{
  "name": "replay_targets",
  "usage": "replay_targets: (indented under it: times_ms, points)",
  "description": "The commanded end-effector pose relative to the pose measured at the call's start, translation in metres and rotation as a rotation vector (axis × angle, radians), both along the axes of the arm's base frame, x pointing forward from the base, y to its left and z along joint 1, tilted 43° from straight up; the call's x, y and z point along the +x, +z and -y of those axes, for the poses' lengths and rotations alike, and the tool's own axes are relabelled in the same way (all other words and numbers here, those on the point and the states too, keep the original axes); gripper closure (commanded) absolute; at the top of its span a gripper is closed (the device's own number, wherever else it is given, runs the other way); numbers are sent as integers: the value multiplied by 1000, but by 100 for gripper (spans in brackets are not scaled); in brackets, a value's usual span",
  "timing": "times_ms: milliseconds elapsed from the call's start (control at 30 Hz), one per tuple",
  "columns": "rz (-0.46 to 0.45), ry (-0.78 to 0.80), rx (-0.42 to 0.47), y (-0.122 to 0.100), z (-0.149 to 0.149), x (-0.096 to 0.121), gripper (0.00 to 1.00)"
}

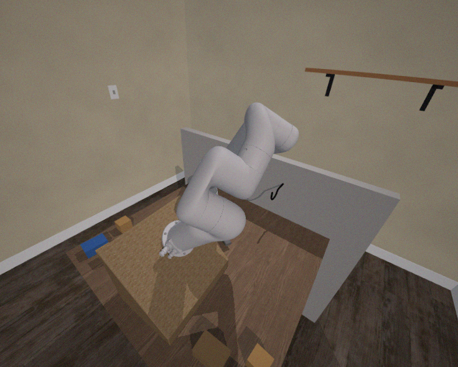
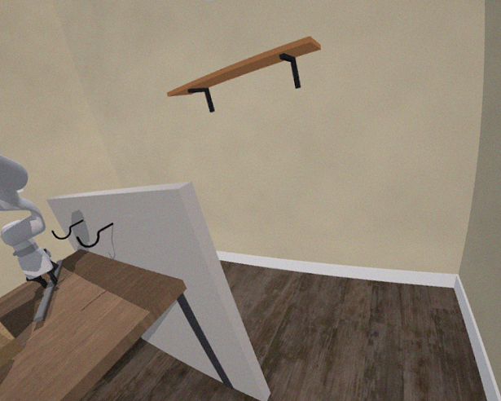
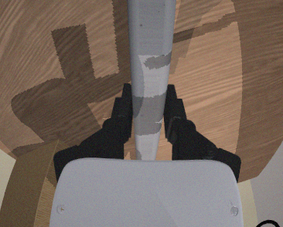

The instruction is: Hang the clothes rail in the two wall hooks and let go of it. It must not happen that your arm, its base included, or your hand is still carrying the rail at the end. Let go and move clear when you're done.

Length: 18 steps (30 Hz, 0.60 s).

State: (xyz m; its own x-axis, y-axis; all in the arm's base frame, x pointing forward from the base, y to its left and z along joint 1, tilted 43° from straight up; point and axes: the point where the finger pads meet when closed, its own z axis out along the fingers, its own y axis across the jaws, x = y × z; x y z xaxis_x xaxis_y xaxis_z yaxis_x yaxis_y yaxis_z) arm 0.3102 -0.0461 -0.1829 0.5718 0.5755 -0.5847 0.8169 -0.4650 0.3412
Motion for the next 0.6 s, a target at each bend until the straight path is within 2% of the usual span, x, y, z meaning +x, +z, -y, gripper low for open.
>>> replay_targets:
  times_ms: [0,567]
  points:
    - [2,2,3,2,-4,1,100]
    - [2,2,3,10,-11,2,100]
